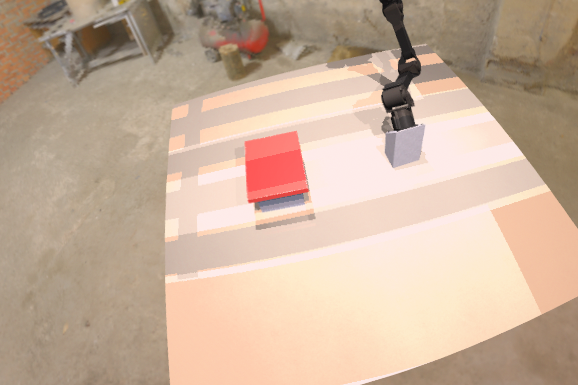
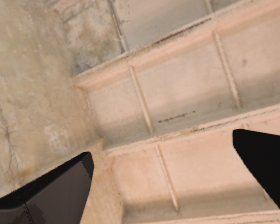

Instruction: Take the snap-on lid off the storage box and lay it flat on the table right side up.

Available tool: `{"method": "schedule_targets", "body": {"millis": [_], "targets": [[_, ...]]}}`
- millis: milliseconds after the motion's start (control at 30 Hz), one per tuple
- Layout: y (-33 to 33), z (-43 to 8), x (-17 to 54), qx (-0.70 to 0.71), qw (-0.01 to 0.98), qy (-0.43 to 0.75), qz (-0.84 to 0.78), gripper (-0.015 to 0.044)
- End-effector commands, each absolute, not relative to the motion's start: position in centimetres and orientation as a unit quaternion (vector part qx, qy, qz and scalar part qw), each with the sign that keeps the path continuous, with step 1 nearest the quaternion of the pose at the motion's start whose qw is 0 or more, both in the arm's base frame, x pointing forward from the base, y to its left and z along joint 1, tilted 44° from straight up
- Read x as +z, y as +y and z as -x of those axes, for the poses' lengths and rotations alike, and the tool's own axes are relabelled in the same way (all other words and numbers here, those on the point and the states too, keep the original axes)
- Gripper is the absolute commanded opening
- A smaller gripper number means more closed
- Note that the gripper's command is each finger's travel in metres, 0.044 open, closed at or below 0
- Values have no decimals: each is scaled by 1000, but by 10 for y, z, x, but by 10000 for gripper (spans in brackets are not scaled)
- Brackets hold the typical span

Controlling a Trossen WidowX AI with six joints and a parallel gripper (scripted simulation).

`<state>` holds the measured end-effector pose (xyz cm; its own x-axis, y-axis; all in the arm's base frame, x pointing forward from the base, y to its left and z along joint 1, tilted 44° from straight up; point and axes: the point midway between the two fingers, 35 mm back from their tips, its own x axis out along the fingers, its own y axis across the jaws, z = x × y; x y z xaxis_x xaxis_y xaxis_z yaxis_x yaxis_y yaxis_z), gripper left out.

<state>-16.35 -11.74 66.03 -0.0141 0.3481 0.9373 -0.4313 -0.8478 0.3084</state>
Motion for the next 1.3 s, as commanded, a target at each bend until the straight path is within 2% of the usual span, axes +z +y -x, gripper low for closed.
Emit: {"method": "schedule_targets", "body": {"millis": [0, 167, 200, 400, 633, 733, 967, 1067, 1267], "targets": [[-116, 161, 661, 709, 275, -31, -648, 374], [-68, 100, 668, 654, 315, -5, -688, 243], [-57, 86, 668, 640, 325, 1, -696, 235], [-10, 25, 662, 578, 369, 23, -728, 235], [58, -72, 629, 462, 441, 44, -768, 235], [70, -93, 617, 436, 457, 46, -774, 235], [115, -183, 549, 303, 530, 52, -790, 235], [124, -198, 531, 280, 546, 59, -787, 235], [150, -251, 453, 184, 609, 84, -767, 235]]}}
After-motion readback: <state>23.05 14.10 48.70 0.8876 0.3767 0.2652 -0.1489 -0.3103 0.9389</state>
